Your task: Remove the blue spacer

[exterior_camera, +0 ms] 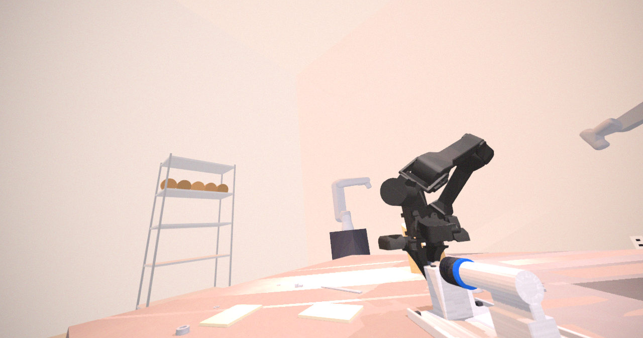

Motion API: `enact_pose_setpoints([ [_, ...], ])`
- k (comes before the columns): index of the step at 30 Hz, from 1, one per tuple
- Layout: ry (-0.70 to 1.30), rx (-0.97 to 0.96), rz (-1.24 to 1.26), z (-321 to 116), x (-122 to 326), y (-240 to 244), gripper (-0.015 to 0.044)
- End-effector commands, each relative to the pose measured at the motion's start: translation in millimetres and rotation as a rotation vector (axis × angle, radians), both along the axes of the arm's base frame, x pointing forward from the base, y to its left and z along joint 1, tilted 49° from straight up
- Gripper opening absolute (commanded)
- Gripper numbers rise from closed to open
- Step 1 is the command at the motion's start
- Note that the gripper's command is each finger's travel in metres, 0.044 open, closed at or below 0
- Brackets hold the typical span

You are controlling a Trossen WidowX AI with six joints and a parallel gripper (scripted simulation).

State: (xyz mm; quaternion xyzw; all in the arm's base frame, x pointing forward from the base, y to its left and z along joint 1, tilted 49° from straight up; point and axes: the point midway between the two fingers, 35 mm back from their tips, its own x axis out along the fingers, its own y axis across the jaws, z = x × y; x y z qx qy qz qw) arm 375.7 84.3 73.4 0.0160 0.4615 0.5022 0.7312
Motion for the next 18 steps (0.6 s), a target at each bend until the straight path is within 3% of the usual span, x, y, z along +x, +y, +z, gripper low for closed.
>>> enact_pose_setpoints([
  [1,-0.001,-0.002,0.002,-0.4,-0.8,-0.6,0.0000],
  [18,-0.001,-0.002,0.002,-1.6,-2.2,-1.6,0.0000],
])
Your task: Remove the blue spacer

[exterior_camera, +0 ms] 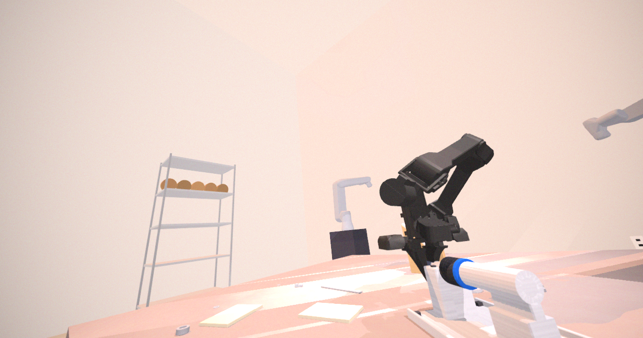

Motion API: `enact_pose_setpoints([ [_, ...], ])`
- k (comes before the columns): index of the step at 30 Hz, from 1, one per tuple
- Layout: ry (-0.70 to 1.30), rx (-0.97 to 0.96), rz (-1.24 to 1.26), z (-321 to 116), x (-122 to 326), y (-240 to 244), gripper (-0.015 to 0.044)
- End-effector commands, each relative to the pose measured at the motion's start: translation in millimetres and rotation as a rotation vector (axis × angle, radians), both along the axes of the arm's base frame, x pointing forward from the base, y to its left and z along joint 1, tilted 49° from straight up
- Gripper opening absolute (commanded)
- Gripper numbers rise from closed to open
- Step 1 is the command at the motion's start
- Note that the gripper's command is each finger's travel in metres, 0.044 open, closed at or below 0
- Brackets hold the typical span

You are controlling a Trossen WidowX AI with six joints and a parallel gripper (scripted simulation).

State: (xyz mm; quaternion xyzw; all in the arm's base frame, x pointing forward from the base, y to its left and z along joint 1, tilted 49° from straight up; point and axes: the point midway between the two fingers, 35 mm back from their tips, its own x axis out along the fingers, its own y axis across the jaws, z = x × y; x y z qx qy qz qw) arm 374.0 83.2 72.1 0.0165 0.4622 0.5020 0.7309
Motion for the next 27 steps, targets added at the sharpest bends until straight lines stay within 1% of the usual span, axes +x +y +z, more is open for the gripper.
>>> enact_pose_setpoints([
  [1,-0.003,-0.002,0.003,-0.4,-0.7,-0.6,0.0000],
  [27,-0.002,-0.002,0.003,-2.3,-2.9,-2.0,0.0000],
])
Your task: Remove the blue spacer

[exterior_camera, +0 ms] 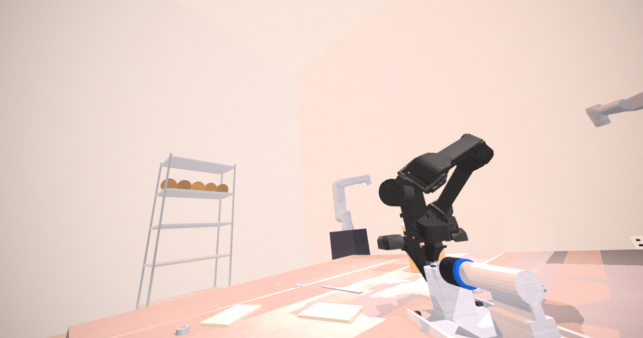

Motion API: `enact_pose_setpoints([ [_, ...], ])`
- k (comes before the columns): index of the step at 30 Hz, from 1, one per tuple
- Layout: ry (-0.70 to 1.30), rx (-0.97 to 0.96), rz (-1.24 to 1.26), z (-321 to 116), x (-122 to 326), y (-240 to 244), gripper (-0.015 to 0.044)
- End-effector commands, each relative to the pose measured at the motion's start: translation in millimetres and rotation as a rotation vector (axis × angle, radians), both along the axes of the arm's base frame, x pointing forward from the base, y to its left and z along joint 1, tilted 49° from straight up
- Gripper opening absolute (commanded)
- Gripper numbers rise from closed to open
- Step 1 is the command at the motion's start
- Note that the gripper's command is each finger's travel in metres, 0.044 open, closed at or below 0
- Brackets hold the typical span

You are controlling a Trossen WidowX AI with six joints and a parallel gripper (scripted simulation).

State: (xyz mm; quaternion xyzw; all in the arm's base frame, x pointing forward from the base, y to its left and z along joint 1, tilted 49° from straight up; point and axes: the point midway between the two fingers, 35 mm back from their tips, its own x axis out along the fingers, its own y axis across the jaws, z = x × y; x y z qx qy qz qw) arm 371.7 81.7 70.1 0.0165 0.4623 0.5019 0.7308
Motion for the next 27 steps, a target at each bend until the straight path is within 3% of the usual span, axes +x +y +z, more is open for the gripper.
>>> enact_pose_setpoints([
  [1,-0.003,-0.002,0.003,-0.4,-0.6,-0.6,0.0000],
  [27,-0.003,-0.002,0.003,-2.3,-2.9,-2.0,0.0000],
])
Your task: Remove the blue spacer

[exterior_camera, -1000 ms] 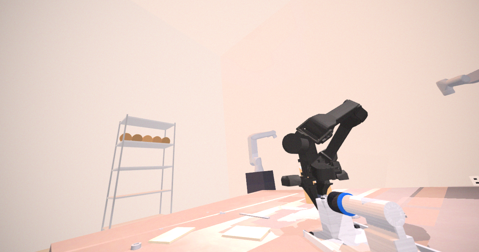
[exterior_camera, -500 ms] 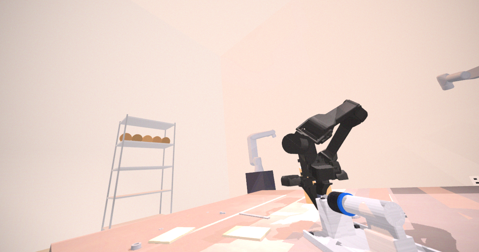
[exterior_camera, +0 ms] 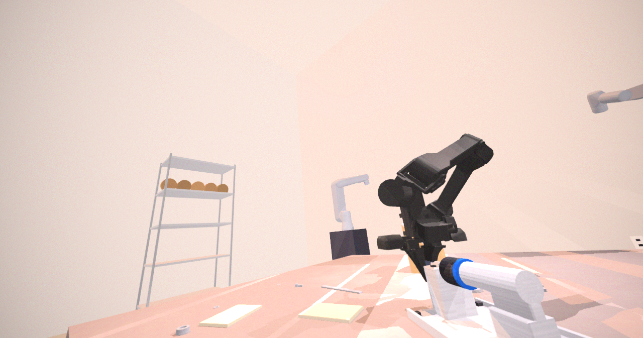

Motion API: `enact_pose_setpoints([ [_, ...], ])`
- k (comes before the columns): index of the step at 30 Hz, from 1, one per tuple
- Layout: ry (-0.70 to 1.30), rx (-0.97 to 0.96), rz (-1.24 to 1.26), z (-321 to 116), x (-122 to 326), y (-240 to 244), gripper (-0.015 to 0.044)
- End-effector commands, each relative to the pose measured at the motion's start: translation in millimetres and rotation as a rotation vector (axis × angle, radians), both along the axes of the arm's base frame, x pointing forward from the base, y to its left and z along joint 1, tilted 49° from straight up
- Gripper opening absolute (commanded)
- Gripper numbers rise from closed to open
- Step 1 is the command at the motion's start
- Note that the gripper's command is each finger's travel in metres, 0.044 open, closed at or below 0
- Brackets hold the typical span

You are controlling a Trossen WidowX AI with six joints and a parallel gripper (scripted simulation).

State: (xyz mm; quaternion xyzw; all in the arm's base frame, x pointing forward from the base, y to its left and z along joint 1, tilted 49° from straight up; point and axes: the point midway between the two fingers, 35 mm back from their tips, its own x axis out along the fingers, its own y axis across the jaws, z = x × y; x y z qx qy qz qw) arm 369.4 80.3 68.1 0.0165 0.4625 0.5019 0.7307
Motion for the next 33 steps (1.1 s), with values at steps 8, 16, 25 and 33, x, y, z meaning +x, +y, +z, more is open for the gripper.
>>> enact_pose_setpoints([
  [8,-0.003,-0.001,0.003,-0.9,-1.2,-0.9,0.0000],
  [16,-0.003,-0.002,0.003,-1.5,-1.9,-1.4,0.0000],
  [25,-0.003,-0.002,0.003,-2.1,-2.7,-1.9,0.0000],
  [33,-0.003,-0.002,0.003,-2.7,-3.4,-2.3,0.0000],
])
